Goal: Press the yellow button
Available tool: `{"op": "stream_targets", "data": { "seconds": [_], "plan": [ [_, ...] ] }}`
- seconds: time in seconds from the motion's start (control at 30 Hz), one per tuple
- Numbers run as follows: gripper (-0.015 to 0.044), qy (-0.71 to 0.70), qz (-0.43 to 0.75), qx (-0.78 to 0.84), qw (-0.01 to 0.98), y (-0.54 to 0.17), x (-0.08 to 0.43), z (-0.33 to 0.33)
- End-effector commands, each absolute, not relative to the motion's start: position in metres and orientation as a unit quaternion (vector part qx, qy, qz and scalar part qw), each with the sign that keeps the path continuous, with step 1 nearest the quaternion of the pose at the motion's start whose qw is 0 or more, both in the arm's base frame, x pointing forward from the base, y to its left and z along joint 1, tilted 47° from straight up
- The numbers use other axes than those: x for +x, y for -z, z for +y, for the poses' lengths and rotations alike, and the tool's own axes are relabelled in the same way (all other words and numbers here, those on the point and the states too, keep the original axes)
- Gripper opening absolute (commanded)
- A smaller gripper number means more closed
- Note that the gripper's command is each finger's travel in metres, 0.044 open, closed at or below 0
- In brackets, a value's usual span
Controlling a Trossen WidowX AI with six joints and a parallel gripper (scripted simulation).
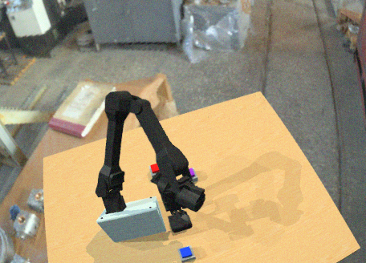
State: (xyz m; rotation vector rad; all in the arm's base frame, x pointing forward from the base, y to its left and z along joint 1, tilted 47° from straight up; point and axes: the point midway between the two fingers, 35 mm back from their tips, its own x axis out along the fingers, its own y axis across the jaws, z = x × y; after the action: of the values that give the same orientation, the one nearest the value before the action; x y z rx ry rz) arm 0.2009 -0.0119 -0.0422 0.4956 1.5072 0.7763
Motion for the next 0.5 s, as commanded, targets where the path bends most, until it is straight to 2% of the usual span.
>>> {"op": "stream_targets", "data": {
  "seconds": [0.0,0.07,0.47],
  "plan": [
    [0.0059,-0.337,0.657,0.219,0.638,0.0437,0.2019,-0.0101],
    [0.002,-0.337,0.657,0.219,0.638,0.0437,0.2019,-0.0101],
    [0.002,-0.337,0.657,0.219,0.638,0.0465,0.2017,-0.0073]
  ]
}}
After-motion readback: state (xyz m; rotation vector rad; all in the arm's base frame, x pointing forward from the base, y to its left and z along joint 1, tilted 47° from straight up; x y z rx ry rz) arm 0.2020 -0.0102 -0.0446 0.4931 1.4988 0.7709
